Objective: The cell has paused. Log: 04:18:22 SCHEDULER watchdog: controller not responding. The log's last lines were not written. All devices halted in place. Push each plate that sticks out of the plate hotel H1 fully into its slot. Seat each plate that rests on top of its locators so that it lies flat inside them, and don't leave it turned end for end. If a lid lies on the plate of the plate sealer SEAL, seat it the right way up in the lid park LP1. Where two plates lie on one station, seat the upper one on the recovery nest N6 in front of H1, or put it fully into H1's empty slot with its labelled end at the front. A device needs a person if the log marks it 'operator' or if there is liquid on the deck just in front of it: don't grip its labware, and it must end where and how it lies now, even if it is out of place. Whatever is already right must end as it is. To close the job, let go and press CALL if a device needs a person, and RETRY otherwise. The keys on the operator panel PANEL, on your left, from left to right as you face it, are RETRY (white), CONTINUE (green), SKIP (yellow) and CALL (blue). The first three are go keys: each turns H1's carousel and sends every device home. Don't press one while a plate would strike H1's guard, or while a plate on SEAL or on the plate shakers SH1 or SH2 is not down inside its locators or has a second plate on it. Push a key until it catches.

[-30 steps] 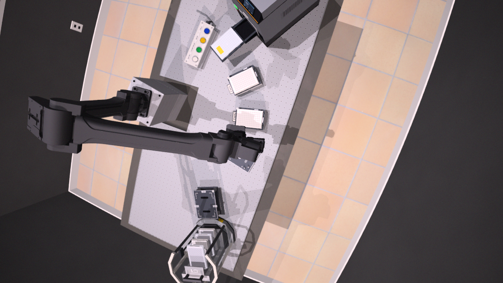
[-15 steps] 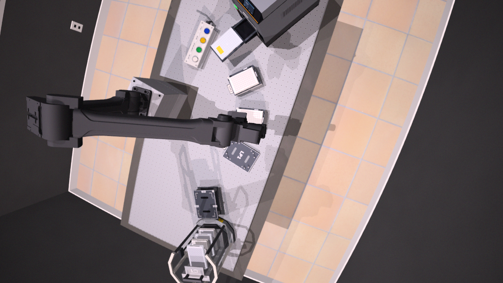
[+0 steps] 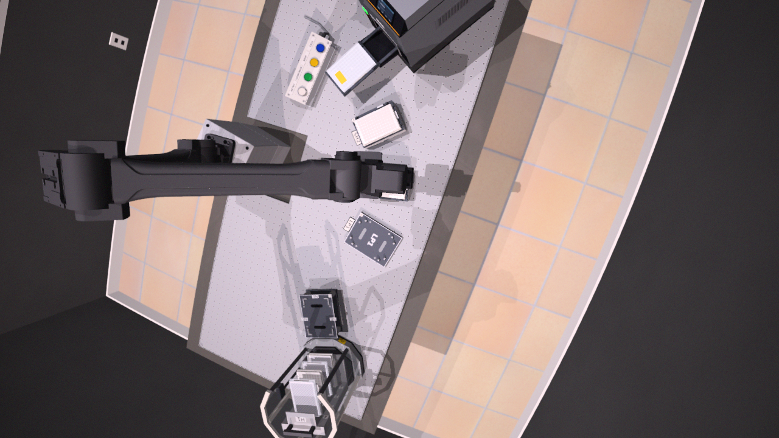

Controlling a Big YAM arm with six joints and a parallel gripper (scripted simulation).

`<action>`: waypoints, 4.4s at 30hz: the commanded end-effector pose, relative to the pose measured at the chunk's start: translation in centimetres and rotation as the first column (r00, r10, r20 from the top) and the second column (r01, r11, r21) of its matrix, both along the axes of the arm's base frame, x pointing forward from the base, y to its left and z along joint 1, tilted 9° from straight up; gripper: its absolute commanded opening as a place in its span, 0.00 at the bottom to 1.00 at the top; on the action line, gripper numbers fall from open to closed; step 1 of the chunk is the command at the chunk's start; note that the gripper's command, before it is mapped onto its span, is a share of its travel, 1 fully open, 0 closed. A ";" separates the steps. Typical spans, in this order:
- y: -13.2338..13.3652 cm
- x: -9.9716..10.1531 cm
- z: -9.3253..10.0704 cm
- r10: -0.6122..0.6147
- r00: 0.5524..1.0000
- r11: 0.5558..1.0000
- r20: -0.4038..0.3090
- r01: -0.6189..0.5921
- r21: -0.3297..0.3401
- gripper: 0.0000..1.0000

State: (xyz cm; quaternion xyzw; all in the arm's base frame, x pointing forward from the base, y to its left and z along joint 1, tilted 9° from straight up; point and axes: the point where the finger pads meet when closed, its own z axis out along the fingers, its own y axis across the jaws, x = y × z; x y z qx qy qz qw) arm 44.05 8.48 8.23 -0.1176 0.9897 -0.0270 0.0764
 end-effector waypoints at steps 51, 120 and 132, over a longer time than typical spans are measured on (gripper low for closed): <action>13.1 -8.2 -1.3 0.292 0.956 0.955 0.003 -0.292 -0.043 0.00; 13.8 -3.2 -18.1 0.447 0.894 0.893 0.027 -0.445 -0.063 1.00; 12.5 -4.7 -21.1 0.445 0.895 0.893 -0.027 -0.446 -0.068 1.00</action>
